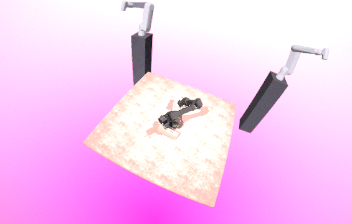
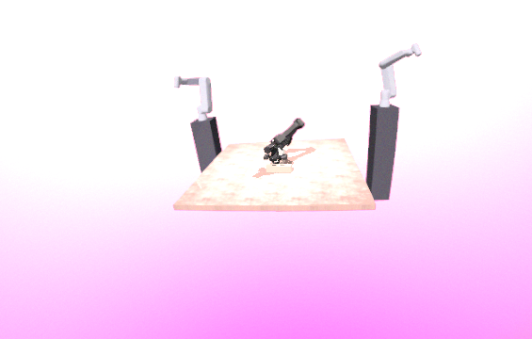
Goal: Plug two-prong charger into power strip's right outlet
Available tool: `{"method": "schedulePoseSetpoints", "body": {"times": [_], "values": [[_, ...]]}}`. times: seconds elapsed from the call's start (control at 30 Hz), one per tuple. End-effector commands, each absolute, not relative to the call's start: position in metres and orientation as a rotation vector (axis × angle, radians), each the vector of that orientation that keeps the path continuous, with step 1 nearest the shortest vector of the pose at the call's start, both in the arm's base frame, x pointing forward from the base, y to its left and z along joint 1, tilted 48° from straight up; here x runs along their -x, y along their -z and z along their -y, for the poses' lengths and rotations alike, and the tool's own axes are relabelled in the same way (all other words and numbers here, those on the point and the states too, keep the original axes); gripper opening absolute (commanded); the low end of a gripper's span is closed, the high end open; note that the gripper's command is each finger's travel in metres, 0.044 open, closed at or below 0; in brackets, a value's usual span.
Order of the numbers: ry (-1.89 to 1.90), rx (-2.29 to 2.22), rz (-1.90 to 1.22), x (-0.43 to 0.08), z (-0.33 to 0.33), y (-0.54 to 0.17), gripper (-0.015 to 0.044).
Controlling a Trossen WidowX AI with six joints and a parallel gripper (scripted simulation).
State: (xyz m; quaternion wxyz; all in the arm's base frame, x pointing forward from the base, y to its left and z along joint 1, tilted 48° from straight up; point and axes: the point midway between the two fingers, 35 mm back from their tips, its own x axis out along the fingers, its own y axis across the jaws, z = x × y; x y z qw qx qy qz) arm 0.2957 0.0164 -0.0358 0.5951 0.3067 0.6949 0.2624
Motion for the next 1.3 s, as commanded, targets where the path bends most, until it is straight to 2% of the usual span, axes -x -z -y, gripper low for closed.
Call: {"method": "schedulePoseSetpoints", "body": {"times": [0.0, 1.27], "values": [[-0.609, -0.717, -1.611, -0.2984, -0.0162, 0.035, 0.0], [-0.609, -0.717, -1.611, -0.308, -0.0158, 0.0358, 0.0]]}}
